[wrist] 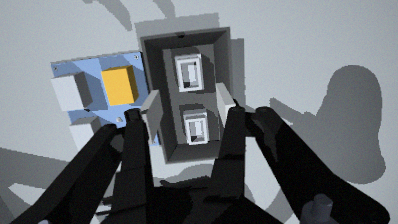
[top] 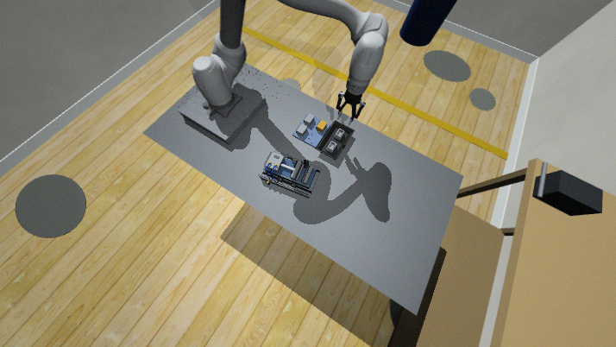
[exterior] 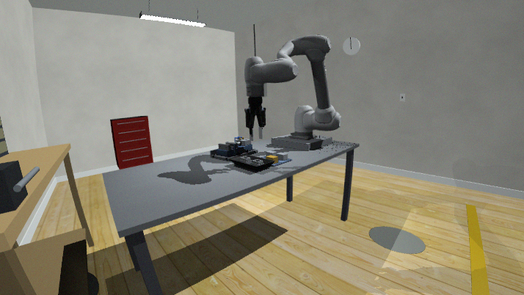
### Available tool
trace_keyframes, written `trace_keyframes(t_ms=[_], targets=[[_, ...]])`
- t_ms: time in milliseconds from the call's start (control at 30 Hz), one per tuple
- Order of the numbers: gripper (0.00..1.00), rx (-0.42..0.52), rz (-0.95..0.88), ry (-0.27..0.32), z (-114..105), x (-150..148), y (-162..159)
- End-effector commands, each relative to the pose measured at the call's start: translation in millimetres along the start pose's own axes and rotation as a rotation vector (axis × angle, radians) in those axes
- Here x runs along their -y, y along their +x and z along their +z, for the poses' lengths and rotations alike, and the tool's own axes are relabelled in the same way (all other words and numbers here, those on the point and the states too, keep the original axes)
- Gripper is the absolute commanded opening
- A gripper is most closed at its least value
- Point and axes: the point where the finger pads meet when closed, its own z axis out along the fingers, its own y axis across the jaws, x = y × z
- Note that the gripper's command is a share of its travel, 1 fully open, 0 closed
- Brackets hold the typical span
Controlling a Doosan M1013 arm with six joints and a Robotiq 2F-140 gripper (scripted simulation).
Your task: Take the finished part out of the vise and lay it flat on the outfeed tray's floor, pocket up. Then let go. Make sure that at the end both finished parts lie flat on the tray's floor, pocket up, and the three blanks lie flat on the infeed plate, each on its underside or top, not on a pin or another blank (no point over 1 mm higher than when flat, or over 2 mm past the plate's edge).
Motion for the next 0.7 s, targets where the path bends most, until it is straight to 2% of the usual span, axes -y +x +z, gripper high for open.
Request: trace_keyframes(t_ms=[0, 167, 400, 433, 667], targets=[[0.40, 0.000, 0.000, 0.000, -9.1, 0.0, 0.0], [0.40, 0.000, 0.000, 0.000, -18.8, 0.0, 0.0], [0.40, 0.000, 0.000, 0.000, -20.5, 0.0, 0.0], [0.00, 0.000, 0.000, 0.000, -20.5, 0.0, 0.0], [0.00, 0.000, 0.000, 0.000, -20.5, 0.0, 0.0]])
